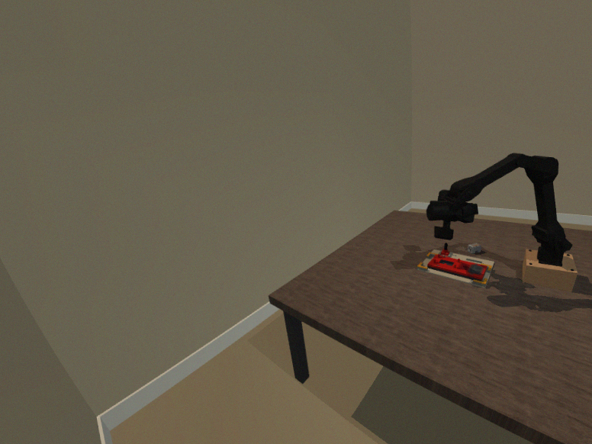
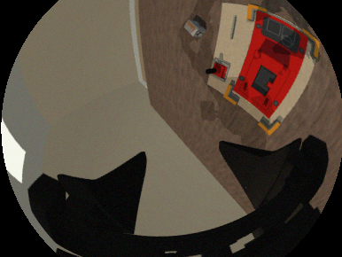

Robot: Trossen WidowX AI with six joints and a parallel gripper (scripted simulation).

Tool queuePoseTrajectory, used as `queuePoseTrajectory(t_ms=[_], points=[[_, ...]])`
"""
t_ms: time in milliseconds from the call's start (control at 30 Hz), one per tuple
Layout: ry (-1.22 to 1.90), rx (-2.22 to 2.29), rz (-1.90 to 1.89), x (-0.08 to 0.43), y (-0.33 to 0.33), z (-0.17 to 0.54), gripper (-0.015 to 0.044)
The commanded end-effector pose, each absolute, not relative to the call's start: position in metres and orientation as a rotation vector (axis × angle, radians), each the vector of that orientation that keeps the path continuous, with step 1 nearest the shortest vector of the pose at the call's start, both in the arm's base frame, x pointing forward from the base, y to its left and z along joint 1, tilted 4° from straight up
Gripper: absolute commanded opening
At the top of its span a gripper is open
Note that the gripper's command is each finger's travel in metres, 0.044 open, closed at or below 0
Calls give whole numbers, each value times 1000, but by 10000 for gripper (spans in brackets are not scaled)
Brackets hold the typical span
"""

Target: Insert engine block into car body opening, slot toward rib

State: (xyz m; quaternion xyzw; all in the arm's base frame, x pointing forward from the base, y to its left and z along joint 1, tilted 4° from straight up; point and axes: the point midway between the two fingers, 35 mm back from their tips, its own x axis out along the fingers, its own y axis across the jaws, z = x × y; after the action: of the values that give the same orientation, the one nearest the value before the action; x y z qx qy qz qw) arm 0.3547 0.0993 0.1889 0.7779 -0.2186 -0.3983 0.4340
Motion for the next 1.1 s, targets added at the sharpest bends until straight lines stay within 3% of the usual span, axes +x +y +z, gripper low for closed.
queuePoseTrajectory(t_ms=[0,1067], points=[[-545,1937,-992,355,99,189,426],[-1269,2541,-1297,348,12,153,440]])
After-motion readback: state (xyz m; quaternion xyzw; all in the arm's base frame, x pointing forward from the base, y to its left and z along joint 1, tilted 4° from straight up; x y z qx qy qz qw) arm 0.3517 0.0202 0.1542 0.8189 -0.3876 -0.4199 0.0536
